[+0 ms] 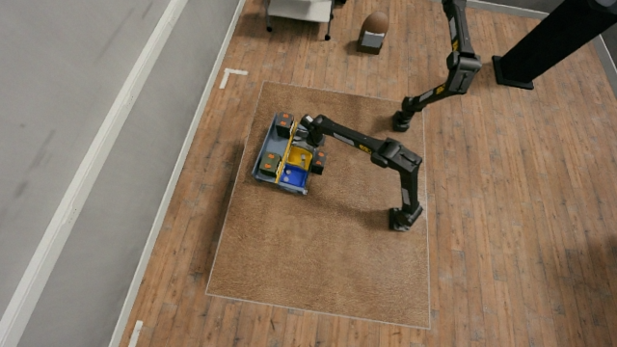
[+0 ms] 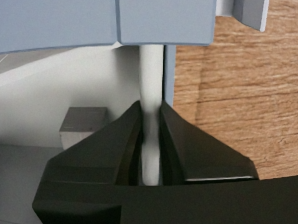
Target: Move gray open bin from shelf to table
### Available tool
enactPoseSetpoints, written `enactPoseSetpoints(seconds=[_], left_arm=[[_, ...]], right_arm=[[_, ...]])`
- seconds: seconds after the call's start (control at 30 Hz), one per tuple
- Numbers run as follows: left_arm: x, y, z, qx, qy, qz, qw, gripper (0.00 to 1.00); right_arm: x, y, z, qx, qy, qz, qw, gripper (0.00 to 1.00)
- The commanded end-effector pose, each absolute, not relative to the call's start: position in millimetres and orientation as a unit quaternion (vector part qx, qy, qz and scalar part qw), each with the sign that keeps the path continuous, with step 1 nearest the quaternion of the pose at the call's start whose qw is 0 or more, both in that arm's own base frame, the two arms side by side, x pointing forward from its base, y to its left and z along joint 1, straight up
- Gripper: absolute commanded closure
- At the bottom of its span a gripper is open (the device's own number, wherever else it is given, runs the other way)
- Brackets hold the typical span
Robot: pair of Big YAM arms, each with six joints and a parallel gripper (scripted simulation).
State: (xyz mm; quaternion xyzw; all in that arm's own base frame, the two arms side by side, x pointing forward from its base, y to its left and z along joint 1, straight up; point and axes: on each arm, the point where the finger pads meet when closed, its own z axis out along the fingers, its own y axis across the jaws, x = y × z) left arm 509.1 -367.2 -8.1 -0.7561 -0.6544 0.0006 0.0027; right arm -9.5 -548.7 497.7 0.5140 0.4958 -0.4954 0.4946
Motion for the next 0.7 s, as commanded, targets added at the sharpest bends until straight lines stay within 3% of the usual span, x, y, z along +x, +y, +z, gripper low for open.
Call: enactPoseSetpoints(seconds=[0.0,0.67], left_arm=[[521,-373,27,-0.757,-0.653,-0.007,-0.022,1.0],[529,-378,44,-0.757,-0.653,-0.01,-0.035,1.0]], right_arm=[[-14,-545,501,0.506,0.494,-0.506,0.494,0.0],[-14,-545,501,0.506,0.494,-0.506,0.494,0.0]])
